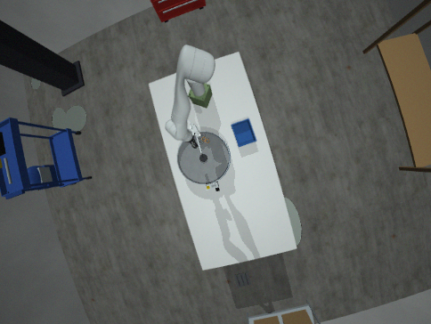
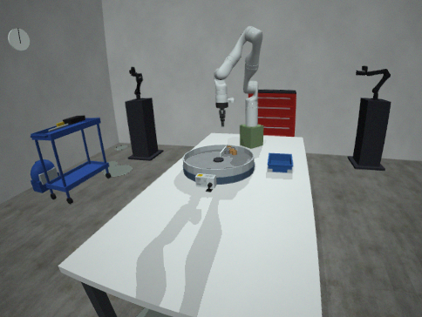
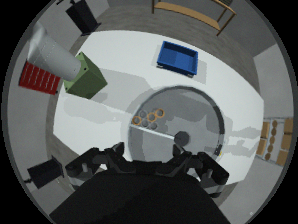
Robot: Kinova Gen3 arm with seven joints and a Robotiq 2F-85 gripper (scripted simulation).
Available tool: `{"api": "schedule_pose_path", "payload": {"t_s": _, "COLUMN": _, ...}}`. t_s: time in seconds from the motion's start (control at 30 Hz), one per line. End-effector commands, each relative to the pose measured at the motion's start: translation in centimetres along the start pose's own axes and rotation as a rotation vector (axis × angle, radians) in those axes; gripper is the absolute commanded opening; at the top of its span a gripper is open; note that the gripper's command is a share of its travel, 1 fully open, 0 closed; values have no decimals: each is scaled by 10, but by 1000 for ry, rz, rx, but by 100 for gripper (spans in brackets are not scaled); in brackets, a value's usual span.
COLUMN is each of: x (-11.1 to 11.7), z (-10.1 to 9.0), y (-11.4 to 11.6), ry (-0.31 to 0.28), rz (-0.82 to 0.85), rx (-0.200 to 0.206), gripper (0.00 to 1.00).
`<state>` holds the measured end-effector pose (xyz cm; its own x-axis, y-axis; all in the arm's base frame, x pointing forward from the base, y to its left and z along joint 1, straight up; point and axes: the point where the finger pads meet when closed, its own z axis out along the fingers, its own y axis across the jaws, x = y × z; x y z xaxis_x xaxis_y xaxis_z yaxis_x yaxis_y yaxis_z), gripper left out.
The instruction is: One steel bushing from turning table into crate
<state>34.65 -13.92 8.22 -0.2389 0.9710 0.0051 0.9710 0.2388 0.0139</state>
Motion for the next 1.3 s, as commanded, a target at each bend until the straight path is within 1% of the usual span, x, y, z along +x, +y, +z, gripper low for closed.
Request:
{"api": "schedule_pose_path", "payload": {"t_s": 0.0, "x": -2, "z": 1, "y": -2, "ry": -1, "rz": 6, "rx": 5, "gripper": 100}}
{"api": "schedule_pose_path", "payload": {"t_s": 0.13, "x": -2, "z": 1, "y": -2, "ry": -1, "rz": 6, "rx": 5, "gripper": 100}}
{"api": "schedule_pose_path", "payload": {"t_s": 0.3, "x": -11, "z": 38, "y": -5, "ry": -1, "rz": 8, "rx": 5, "gripper": 100}}
{"api": "schedule_pose_path", "payload": {"t_s": 1.27, "x": -11, "z": 37, "y": -4, "ry": -1, "rz": 7, "rx": 4, "gripper": 100}}
